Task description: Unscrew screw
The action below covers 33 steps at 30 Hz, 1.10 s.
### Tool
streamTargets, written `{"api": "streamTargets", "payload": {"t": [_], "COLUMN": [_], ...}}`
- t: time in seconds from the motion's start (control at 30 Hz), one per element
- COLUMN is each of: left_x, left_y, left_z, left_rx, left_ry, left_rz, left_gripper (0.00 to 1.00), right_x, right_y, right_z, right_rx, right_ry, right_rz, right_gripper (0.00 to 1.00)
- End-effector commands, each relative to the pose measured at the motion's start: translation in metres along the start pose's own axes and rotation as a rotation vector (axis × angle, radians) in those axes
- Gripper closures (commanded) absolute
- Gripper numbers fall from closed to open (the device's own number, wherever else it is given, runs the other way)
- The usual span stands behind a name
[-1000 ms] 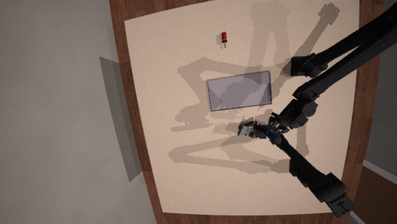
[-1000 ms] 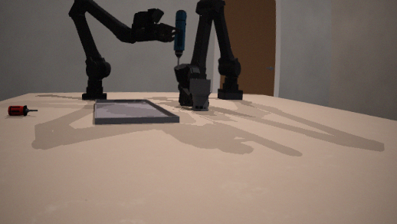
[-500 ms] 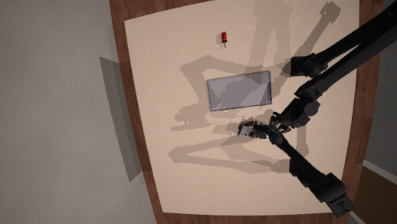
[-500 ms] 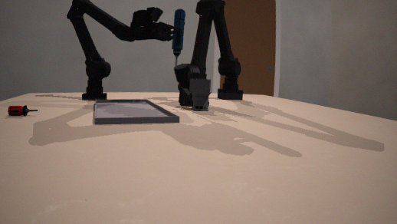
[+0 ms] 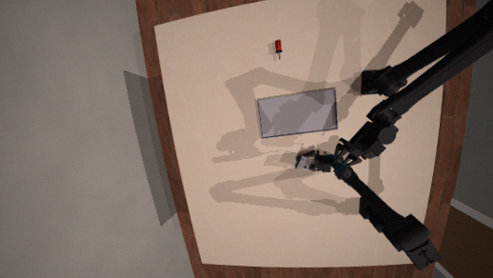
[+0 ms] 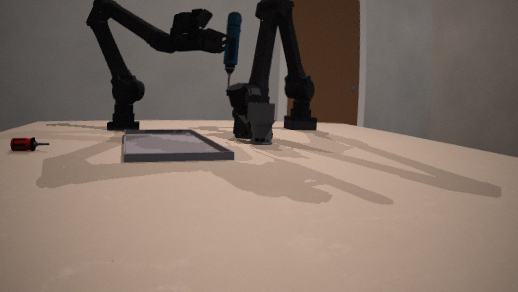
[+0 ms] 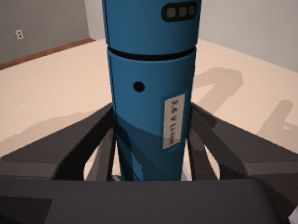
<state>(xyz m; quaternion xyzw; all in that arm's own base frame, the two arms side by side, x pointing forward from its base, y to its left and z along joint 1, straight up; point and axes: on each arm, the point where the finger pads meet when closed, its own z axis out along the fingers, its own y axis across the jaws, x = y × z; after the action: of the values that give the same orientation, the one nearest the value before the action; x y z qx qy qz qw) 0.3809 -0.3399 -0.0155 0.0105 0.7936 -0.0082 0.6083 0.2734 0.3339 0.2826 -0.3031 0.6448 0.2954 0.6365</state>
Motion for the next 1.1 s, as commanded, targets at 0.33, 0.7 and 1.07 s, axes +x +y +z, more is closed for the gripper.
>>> {"api": "streamTargets", "payload": {"t": [0.33, 0.7, 1.07], "left_x": [0.0106, 0.0106, 0.0106], "left_y": [-0.0027, -0.0027, -0.0027], "left_z": [-0.0038, -0.0038, -0.0038], "left_rx": [0.011, 0.011, 0.011], "left_ry": [0.002, 0.002, 0.002], "left_rz": [0.016, 0.016, 0.016], "left_gripper": [0.41, 0.41, 0.41], "right_x": [-0.0711, -0.0753, -0.0788], "right_y": [0.0044, 0.0043, 0.004], "right_z": [0.0193, 0.0208, 0.0224], "right_rx": [-0.006, -0.006, -0.006], "right_ry": [-0.134, -0.142, -0.147], "right_rz": [0.002, 0.003, 0.004], "right_gripper": [0.58, 0.58, 0.58]}}
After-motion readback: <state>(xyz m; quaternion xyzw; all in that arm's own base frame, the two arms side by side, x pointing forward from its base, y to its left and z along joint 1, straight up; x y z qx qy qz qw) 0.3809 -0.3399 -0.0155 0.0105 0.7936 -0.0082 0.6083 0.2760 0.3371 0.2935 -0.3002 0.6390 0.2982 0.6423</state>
